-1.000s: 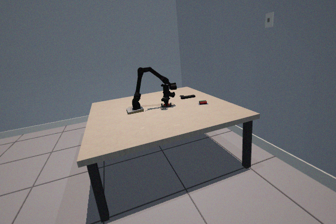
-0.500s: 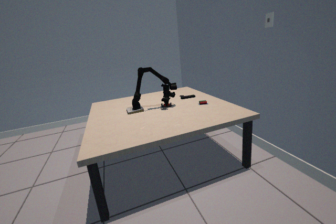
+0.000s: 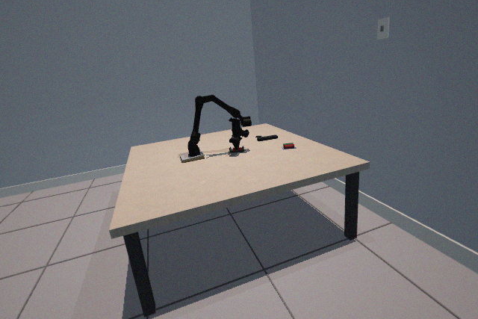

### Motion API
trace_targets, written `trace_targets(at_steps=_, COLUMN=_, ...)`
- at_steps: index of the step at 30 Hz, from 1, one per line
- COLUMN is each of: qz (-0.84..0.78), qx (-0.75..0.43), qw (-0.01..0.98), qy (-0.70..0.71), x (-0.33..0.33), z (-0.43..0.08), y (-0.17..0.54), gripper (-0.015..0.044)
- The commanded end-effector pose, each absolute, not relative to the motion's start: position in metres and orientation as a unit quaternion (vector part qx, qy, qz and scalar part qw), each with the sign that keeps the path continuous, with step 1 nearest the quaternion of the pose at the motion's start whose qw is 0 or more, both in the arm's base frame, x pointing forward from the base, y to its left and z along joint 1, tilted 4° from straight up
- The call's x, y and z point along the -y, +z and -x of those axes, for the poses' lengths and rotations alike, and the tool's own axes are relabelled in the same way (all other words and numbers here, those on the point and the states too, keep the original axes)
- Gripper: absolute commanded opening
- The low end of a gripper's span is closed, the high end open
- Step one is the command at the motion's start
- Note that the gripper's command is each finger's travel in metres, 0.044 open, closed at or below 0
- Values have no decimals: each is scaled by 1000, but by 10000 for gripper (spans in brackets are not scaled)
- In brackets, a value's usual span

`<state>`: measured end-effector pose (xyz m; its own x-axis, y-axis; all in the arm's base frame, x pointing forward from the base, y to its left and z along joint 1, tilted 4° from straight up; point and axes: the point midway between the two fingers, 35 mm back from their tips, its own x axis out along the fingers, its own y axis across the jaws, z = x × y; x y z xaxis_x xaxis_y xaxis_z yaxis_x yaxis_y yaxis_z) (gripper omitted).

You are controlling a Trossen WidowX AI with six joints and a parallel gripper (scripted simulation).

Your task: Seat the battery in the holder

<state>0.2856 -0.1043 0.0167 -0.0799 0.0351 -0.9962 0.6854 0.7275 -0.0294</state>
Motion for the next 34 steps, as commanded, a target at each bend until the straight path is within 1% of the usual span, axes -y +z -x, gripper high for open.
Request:
trace_targets(at_steps=1, qz=-262, qx=-684, qw=629, qy=-260, x=105, z=-288, y=20, gripper=190)
trace_targets(at_steps=2, qz=-262, qx=-684, qw=629, qy=-260, x=105, z=-288, y=20, gripper=190)
trace_targets(at_steps=5, qz=-262, qx=-686, qw=627, qy=-260, x=105, z=-288, y=29, gripper=268)
trace_targets(at_steps=11, qz=-262, qx=-685, qw=628, qy=-260, x=106, z=-289, y=82, gripper=426)
trace_targets(at_steps=12, qz=-262, qx=-684, qw=629, qy=-260, x=106, z=-289, y=89, gripper=440)
trace_targets(at_steps=34, qz=-262, qx=-684, qw=629, qy=-260, x=105, z=-287, y=95, gripper=440)
